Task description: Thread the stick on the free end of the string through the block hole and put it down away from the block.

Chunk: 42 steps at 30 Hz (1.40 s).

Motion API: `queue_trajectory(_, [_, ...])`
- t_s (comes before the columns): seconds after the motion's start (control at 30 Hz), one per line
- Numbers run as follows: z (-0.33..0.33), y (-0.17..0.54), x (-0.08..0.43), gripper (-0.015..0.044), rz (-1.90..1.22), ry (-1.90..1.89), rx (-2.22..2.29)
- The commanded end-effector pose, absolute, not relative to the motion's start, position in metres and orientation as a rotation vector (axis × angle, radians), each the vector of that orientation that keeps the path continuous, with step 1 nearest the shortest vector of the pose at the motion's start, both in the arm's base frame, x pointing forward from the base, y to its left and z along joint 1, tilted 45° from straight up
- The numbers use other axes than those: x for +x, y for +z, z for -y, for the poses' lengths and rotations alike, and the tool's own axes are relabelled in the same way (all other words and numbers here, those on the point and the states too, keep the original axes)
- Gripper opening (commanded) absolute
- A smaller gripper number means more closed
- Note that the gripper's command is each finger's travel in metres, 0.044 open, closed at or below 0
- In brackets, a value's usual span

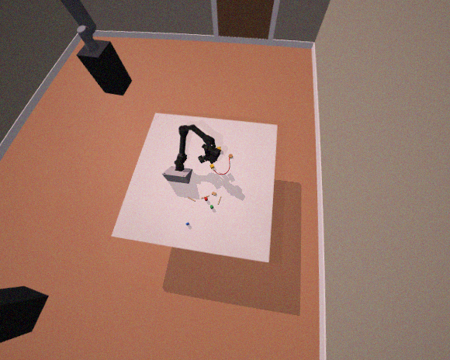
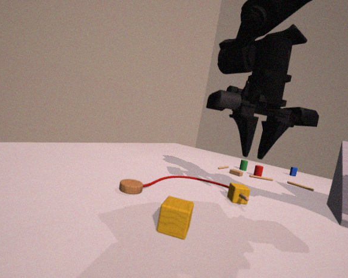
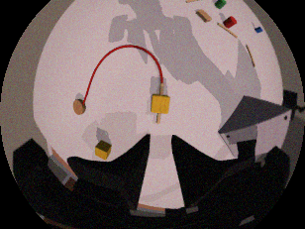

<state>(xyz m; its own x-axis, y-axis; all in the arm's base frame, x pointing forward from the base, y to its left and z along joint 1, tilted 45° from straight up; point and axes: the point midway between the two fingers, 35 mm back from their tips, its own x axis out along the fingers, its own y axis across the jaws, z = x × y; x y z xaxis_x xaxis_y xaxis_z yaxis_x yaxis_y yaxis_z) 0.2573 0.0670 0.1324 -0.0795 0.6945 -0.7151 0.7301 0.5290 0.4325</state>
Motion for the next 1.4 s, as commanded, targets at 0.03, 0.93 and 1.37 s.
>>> queue_trajectory(0.03, [-0.068,0.133,0.255,0.0122,-1.807,-0.074,1.213])
queue_trajectory(0.93, [-0.095,0.104,0.255,0.0122,-1.804,-0.077,1.211])
queue_trajectory(1.37, [-0.11,0.089,0.252,0.0122,-1.805,-0.074,1.213])
